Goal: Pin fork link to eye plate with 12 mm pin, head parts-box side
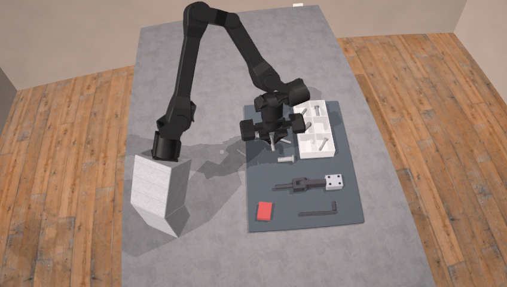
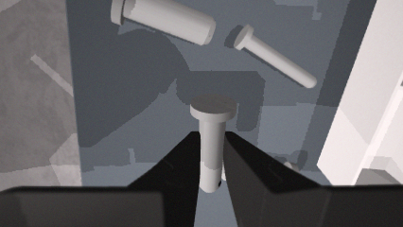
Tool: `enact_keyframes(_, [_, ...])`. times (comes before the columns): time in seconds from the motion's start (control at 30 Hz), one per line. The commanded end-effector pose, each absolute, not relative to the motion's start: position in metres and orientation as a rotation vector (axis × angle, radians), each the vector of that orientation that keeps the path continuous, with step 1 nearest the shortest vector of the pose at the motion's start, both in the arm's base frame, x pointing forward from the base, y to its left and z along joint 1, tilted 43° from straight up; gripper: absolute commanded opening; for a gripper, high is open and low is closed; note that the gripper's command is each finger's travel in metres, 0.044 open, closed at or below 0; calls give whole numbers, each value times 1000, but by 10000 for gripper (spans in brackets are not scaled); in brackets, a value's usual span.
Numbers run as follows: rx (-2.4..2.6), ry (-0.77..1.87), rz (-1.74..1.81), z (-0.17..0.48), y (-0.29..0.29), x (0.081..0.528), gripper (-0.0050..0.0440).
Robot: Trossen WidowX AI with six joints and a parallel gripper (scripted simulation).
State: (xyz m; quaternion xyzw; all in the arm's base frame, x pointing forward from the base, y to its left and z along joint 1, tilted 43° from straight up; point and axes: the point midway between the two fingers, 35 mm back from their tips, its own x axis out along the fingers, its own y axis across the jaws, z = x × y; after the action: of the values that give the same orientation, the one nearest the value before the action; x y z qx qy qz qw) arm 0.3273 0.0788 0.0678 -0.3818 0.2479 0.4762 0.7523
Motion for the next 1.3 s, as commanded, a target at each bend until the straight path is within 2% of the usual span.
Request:
enact_keyframes(0.0, [-816, 549, 1034, 69, 79, 326, 19])
enact_keyframes(1.27, [-741, 589, 1004, 67, 68, 332, 19])
